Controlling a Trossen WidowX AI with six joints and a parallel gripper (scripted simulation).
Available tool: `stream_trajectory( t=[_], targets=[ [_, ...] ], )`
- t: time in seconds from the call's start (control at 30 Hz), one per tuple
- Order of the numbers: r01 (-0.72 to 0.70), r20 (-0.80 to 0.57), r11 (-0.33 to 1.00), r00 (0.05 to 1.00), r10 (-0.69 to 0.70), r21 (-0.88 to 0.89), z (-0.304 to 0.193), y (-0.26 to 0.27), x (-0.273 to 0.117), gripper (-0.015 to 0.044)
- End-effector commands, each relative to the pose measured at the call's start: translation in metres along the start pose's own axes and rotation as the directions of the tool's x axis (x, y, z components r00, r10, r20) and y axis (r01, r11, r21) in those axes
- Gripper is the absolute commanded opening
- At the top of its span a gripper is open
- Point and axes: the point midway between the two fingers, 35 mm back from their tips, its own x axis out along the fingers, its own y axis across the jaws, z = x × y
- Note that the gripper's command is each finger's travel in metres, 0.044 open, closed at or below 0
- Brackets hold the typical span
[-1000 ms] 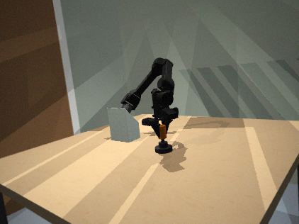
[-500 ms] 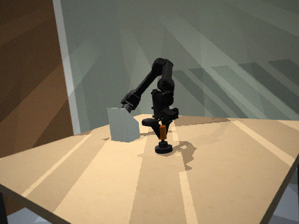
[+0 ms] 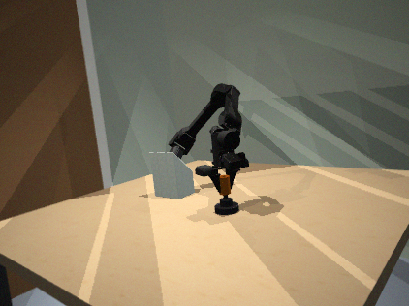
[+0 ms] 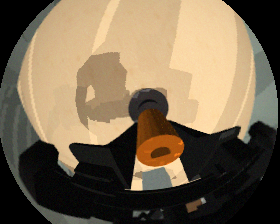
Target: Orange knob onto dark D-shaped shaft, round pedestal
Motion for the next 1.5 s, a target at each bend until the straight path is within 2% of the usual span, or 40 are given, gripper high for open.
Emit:
stream_trajectory(
  t=[0.0,1.03,1.27,1.47],
  targets=[
    [0.002,0.009,1.0,1.0,-0.002,0.031,0.0022,0.0001,-0.0038,0.0],
    [0.002,0.009,1.0,1.0,-0.002,0.031,0.0008,0.0001,-0.0026,0.0],
    [0.0,0.009,0.974,1.0,-0.002,0.228,0.0018,0.0011,-0.0038,0.0],
    [0.0,0.009,0.971,1.0,-0.002,0.238,0.0049,0.0011,-0.0029,0.0]
  ],
)
